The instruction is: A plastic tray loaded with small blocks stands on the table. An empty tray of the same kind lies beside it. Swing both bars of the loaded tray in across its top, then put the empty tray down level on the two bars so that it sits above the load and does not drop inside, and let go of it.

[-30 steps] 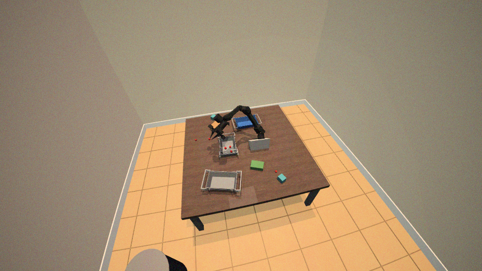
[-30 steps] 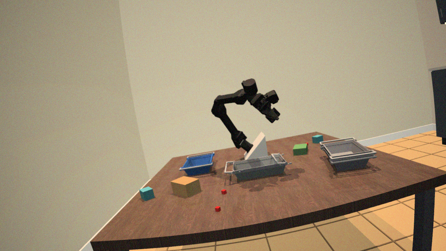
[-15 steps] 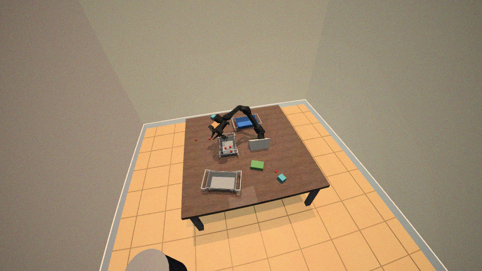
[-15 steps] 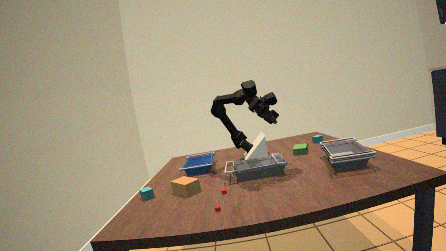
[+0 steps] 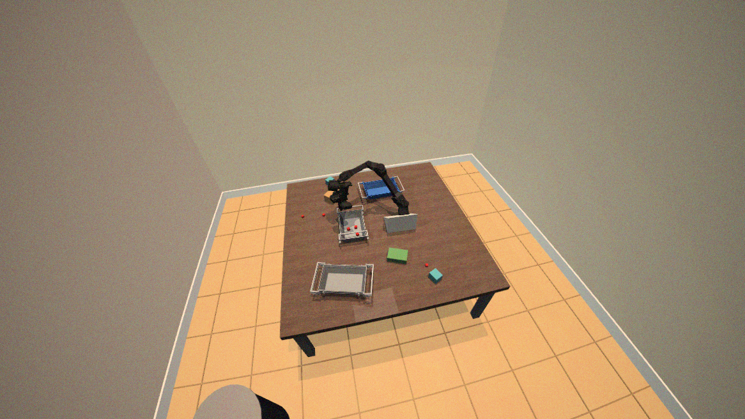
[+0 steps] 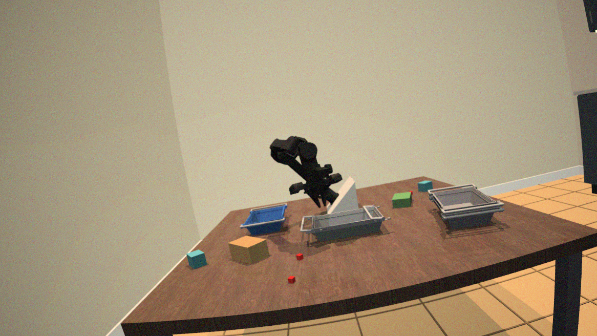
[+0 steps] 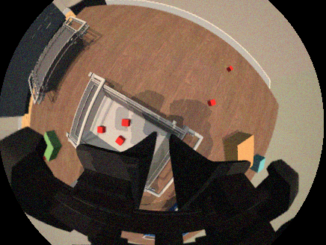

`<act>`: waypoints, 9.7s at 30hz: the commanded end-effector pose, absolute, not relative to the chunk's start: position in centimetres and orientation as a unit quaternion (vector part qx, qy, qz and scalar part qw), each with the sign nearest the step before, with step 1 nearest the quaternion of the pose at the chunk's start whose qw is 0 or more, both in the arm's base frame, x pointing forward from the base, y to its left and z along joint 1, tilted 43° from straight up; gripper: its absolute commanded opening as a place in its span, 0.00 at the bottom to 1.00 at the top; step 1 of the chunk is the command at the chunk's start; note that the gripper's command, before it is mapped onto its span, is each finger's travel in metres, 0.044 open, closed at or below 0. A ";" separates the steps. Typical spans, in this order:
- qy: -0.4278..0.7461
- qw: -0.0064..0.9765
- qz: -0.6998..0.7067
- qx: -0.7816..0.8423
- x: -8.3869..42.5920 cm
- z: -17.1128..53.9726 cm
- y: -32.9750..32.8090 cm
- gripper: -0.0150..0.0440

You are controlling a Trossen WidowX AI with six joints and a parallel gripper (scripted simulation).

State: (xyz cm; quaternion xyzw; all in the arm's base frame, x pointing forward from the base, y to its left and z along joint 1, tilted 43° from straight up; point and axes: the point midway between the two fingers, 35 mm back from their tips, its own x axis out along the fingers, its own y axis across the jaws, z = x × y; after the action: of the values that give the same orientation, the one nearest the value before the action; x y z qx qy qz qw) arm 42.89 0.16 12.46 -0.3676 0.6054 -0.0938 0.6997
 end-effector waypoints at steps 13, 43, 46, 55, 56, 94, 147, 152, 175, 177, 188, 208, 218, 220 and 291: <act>0.659 0.655 -0.282 -0.239 36.6 15.8 -7.5 0.39; 0.659 0.655 -0.283 -0.239 36.6 12.1 -9.7 0.39; 0.659 0.655 -0.283 -0.239 36.7 12.3 -8.5 0.39; 0.659 0.655 -0.282 -0.239 36.8 11.1 -6.2 0.39; 0.659 0.655 -0.282 -0.239 36.8 10.9 -6.0 0.39; 0.658 0.657 -0.279 -0.240 37.2 10.2 -2.9 0.39; 0.658 0.657 -0.279 -0.240 37.2 10.3 -2.8 0.25; 0.658 0.657 -0.279 -0.240 37.2 10.3 -2.8 0.25; 0.658 0.657 -0.279 -0.239 37.3 12.0 -1.2 0.74; 0.648 0.665 -0.305 -0.214 36.7 11.7 -2.8 0.83; 0.374 0.665 -0.610 0.215 27.4 19.6 -9.8 1.00; -0.151 0.355 -0.701 0.600 12.5 22.9 -13.5 1.00; -0.261 0.266 -0.670 0.642 9.5 22.7 -13.5 1.00; -0.261 0.266 -0.670 0.642 9.5 22.7 -13.5 1.00; -0.262 0.266 -0.670 0.642 9.2 16.6 -19.4 0.58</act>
State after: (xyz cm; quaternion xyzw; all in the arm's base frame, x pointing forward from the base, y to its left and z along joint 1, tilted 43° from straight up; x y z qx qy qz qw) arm 9.16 -19.45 16.63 -0.6399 0.2651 0.6709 -0.2648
